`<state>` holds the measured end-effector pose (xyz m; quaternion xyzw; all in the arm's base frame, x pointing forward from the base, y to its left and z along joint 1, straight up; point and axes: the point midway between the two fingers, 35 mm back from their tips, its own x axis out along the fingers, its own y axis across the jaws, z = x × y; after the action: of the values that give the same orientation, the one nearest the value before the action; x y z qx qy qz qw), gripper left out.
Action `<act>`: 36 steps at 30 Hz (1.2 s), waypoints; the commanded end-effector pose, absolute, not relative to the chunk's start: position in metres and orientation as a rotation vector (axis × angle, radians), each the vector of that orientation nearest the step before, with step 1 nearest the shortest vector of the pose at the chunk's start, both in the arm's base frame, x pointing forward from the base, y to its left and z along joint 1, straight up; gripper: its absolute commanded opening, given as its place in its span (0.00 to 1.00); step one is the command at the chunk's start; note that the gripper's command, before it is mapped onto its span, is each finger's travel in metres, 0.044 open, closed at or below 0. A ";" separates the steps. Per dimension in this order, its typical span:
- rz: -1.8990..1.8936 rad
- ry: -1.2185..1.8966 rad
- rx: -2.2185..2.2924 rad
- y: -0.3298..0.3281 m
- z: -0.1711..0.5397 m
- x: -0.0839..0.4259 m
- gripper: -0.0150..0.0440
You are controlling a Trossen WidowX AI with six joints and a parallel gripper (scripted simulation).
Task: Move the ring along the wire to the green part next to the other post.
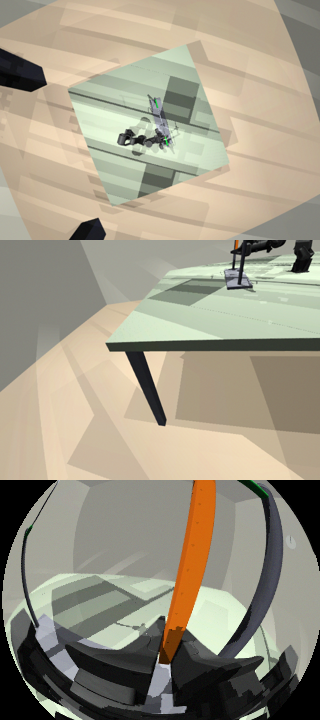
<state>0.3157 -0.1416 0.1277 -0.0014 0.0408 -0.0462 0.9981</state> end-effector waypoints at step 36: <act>-0.081 0.073 -0.005 -0.133 0.136 0.317 0.00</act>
<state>0.3175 -0.1354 0.1356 -0.0039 0.0374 -0.0397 0.9985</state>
